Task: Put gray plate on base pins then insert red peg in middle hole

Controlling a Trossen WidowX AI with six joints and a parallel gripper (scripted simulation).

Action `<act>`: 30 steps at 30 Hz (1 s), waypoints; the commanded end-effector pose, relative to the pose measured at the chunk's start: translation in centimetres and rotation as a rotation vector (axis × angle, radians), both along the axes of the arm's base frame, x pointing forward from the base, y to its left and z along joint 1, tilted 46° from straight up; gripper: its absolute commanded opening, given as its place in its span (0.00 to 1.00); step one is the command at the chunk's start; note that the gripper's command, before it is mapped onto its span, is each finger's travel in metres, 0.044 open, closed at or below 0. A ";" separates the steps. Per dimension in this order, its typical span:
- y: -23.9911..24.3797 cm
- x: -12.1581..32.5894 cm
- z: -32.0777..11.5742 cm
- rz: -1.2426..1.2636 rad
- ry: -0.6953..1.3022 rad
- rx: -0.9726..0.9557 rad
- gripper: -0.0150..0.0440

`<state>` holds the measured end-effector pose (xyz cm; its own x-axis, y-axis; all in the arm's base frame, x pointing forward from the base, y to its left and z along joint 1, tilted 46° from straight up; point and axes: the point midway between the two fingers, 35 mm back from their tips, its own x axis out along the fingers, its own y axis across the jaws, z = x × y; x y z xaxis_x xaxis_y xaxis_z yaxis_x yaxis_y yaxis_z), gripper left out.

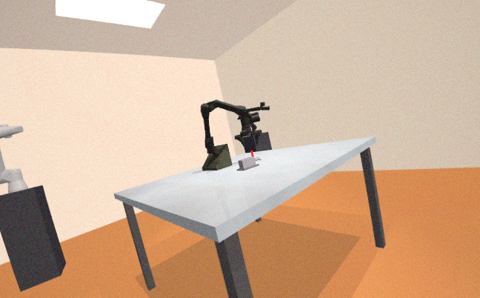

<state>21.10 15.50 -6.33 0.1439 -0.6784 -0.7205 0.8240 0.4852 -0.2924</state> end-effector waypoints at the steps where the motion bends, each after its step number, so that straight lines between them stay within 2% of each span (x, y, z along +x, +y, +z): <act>1: -0.9 -0.1 -0.7 0.002 0.012 -0.018 1.00; 30: -3.9 0.6 -3.8 0.002 0.011 -0.019 1.00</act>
